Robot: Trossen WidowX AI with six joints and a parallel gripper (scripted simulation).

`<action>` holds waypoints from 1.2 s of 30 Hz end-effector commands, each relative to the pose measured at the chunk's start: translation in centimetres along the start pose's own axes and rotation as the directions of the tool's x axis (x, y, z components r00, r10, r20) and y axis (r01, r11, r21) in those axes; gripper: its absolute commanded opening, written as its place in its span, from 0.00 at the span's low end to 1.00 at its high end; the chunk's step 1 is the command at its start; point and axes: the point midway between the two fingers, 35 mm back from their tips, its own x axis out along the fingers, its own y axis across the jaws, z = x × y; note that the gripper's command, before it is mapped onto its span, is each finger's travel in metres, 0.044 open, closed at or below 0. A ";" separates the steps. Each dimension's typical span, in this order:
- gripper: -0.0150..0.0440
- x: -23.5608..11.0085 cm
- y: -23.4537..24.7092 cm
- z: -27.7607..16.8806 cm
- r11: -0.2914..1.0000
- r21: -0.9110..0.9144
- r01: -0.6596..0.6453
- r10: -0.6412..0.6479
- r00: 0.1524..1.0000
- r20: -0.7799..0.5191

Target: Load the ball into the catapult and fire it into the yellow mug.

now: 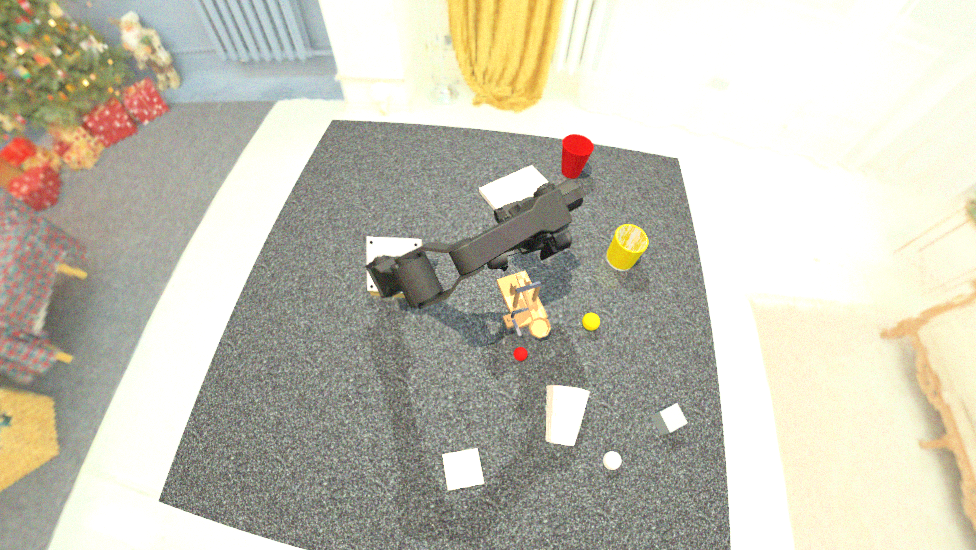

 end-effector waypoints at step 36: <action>1.00 8.6 0.2 -0.3 1.000 -0.024 -0.009 0.008 1.000 -0.016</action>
